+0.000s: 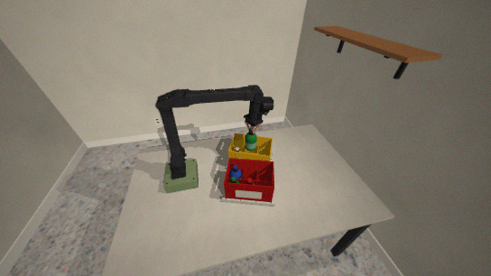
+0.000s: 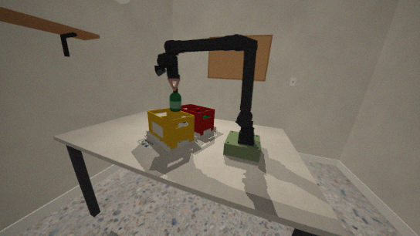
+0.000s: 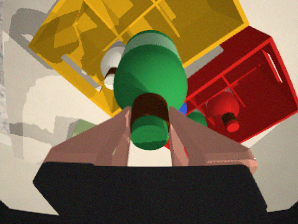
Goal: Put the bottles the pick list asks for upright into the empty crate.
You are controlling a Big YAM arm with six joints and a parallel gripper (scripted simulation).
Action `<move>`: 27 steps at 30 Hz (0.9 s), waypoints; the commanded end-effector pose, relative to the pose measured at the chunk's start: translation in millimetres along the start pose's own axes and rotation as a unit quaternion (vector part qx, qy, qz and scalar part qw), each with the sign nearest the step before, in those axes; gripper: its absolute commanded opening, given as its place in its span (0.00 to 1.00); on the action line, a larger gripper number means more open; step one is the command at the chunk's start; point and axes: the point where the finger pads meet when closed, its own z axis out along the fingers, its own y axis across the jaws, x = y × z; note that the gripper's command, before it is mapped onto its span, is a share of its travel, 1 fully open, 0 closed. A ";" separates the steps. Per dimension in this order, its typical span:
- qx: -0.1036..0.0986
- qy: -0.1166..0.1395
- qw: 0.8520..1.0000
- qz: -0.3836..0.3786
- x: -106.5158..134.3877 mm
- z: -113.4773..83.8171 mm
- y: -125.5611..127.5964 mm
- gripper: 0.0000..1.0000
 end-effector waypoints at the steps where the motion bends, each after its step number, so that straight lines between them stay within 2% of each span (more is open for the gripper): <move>1: 0.032 -0.062 0.998 0.002 -14.9 -62.7 -2.2 0.00; 27: 0.032 -0.061 0.998 0.003 -11.2 -63.1 -4.1 0.00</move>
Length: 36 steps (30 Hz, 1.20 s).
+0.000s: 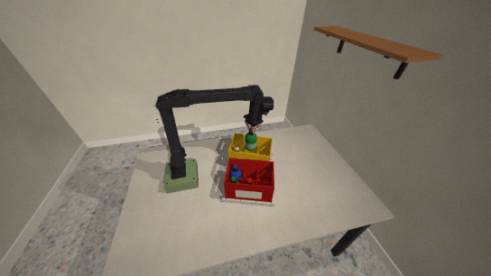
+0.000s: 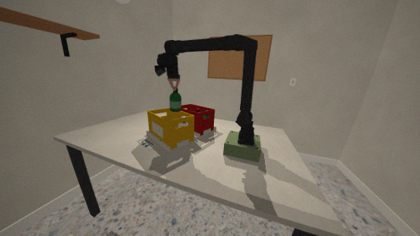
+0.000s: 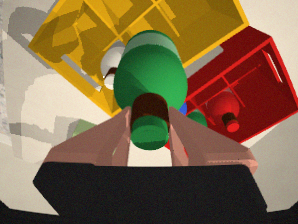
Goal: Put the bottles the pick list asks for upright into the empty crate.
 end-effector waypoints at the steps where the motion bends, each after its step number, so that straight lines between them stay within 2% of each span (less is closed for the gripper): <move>1: 0.032 -0.061 0.998 0.003 -11.2 -63.1 -4.1 0.00; 23: 0.033 -0.061 0.998 0.002 -5.2 -63.2 -9.4 0.00; 26: 0.039 -0.072 0.997 0.000 -11.4 -61.2 -11.1 0.00; 36: 0.036 -0.067 0.997 0.000 -8.0 -52.6 -9.1 0.00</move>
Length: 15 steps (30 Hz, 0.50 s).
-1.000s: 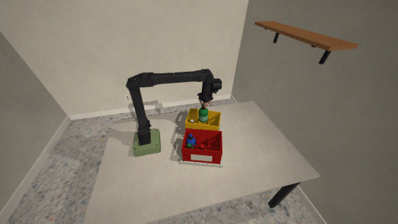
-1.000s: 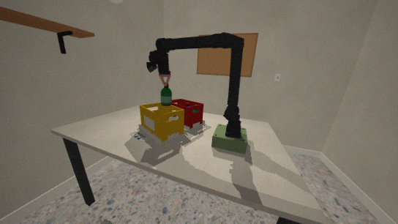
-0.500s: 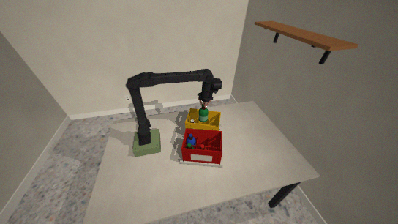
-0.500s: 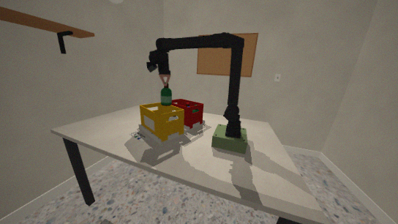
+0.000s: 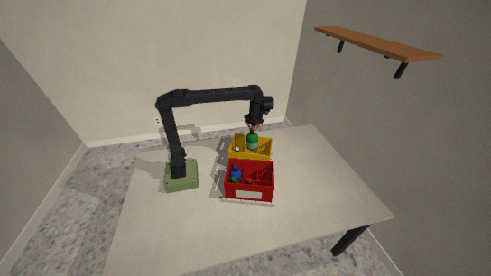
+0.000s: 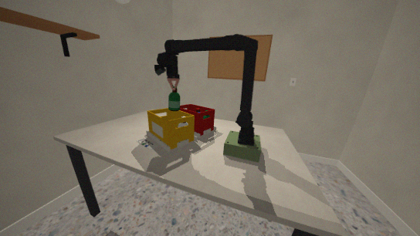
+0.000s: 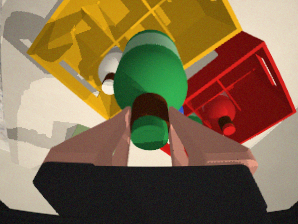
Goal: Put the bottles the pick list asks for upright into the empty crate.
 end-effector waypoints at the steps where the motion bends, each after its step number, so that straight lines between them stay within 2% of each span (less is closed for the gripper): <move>1: 0.024 -0.045 0.999 0.000 -1.0 -37.9 -4.9 0.00; 2: 0.017 -0.031 0.999 0.000 5.3 -23.7 -1.8 0.00; 15: 0.017 -0.033 0.999 -0.001 7.4 -13.1 1.0 0.00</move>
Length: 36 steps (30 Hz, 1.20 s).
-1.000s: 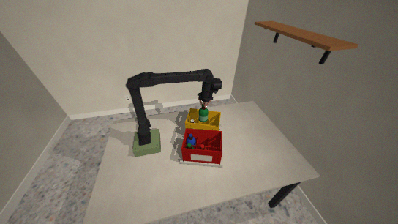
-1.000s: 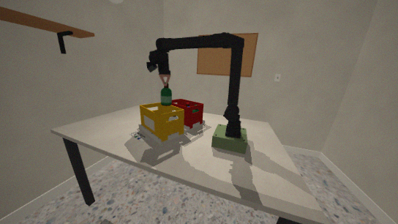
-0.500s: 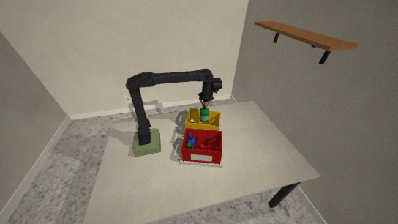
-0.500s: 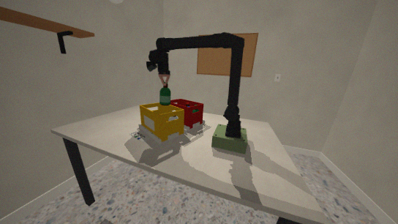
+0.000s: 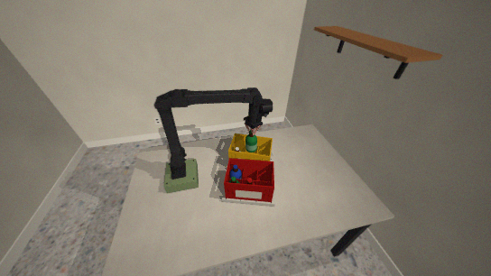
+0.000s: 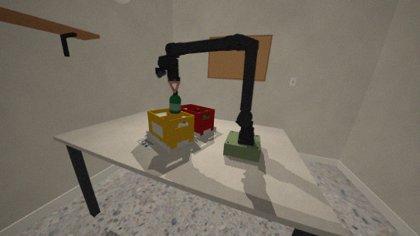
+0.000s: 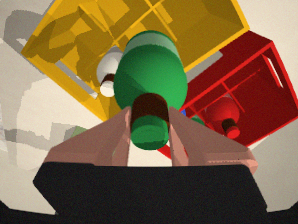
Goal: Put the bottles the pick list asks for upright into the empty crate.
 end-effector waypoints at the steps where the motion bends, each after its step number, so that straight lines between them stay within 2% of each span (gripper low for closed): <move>1: 0.018 -0.034 0.999 -0.001 3.2 -29.1 -0.6 0.00; 2: 0.024 -0.046 0.999 -0.001 -1.9 -43.6 -2.8 0.00; 4: 0.017 -0.032 0.999 -0.001 3.7 -24.4 0.2 0.00; 18: 0.018 -0.035 0.999 -0.001 1.0 -14.7 0.8 0.00; 19: 0.023 -0.044 0.999 -0.001 -3.7 -27.2 -1.2 0.00; 21: 0.016 -0.032 0.999 -0.001 1.8 -9.4 1.9 0.00; 26: 0.019 -0.037 0.999 -0.001 -1.2 -8.7 1.2 0.00; 30: 0.017 -0.033 0.999 -0.001 0.4 -0.7 3.0 0.00; 36: 0.019 -0.038 0.999 -0.001 -2.9 -3.0 2.2 0.00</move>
